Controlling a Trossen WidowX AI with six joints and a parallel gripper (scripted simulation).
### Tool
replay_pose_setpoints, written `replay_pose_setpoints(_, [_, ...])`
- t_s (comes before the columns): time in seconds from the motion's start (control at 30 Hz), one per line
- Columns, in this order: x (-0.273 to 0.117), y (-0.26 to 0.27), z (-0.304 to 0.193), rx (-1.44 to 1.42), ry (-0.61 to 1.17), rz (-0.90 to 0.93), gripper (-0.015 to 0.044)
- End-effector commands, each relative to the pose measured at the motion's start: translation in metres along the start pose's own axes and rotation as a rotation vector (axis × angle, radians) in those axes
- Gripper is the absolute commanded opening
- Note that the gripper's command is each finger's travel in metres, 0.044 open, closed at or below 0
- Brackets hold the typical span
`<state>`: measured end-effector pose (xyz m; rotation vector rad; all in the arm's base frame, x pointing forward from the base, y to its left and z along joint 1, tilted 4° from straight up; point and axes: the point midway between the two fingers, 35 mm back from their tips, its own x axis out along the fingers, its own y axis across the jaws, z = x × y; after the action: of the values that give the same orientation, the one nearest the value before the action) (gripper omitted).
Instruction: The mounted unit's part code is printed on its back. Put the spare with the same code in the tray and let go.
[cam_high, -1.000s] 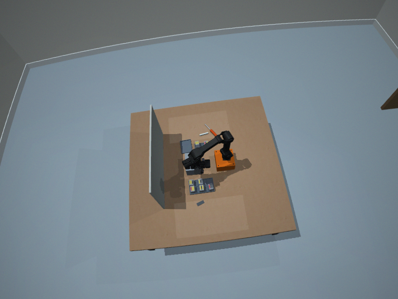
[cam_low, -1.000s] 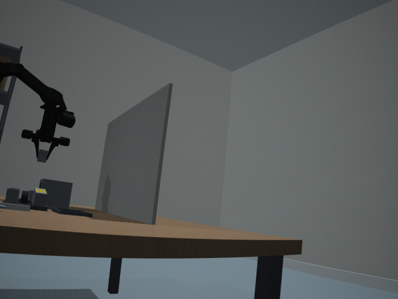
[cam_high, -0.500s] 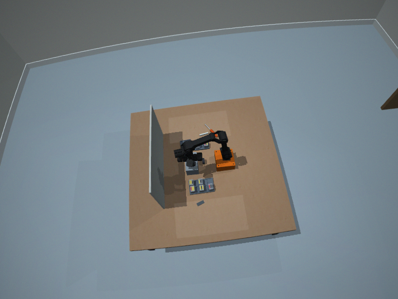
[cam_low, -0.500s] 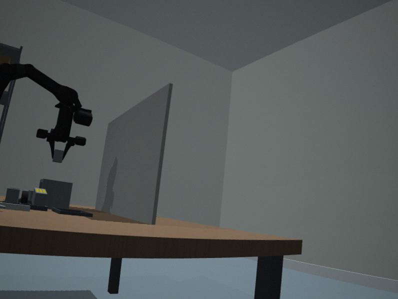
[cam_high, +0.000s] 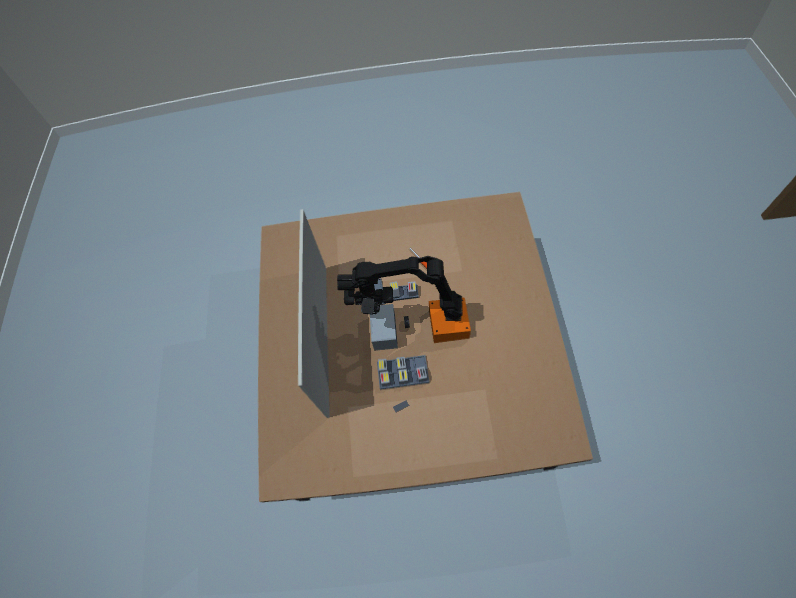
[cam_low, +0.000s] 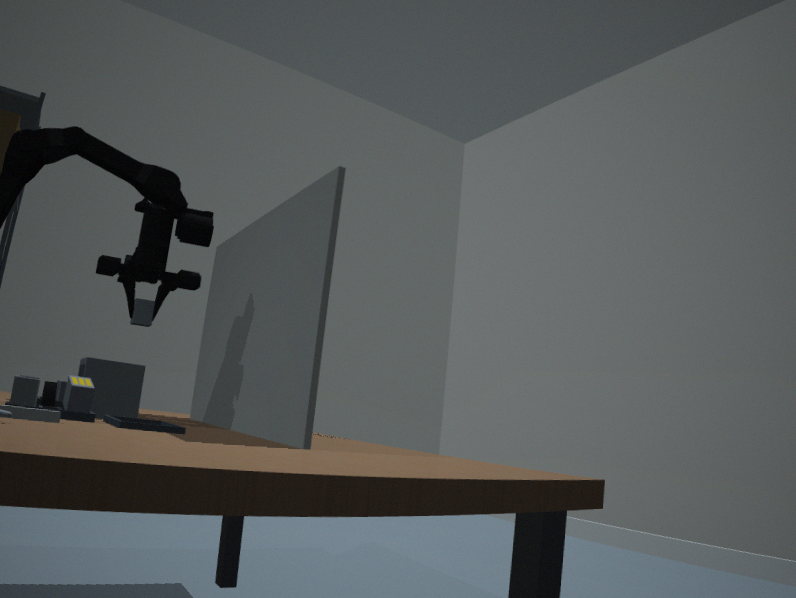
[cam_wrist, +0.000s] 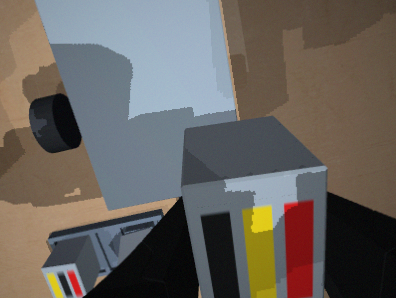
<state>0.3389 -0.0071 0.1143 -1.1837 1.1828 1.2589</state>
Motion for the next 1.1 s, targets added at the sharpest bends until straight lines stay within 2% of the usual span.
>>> replay_pose_setpoints(0.0, [-0.001, -0.01, -0.025, -0.006, 0.005, -0.017, 0.0])
replay_pose_setpoints(0.6, [0.008, -0.014, -0.148, -0.085, 0.037, 0.02, 0.0])
replay_pose_setpoints(1.07, [0.016, -0.015, -0.154, -0.088, 0.038, 0.022, 0.0])
